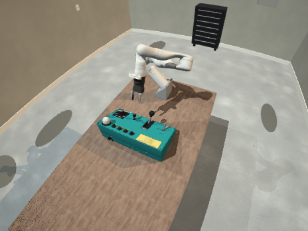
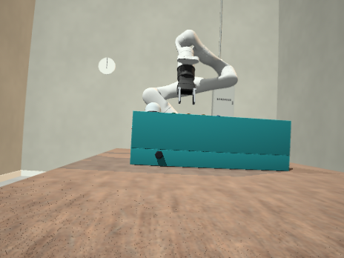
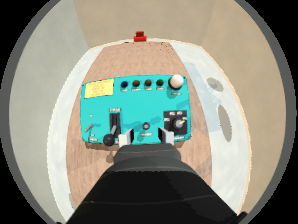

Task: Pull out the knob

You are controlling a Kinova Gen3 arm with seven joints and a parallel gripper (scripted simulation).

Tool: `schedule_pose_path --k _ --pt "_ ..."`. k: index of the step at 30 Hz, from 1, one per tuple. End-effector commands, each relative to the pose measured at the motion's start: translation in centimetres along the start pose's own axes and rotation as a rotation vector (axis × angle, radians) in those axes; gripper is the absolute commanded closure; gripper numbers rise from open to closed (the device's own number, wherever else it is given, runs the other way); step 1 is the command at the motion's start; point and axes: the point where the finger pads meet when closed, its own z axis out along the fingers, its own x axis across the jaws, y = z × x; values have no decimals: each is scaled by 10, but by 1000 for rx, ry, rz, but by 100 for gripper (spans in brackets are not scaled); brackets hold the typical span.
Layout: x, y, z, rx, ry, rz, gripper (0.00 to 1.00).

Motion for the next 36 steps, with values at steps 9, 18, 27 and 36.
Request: schedule_pose_path --k 9,18,27,36 --pt "0 0 -1 1 -1 0 0" --pt "0 0 -1 1 -1 0 0" --pt "0 0 1 3 0 0 0" --pt "0 -1 13 5 0 -1 0"
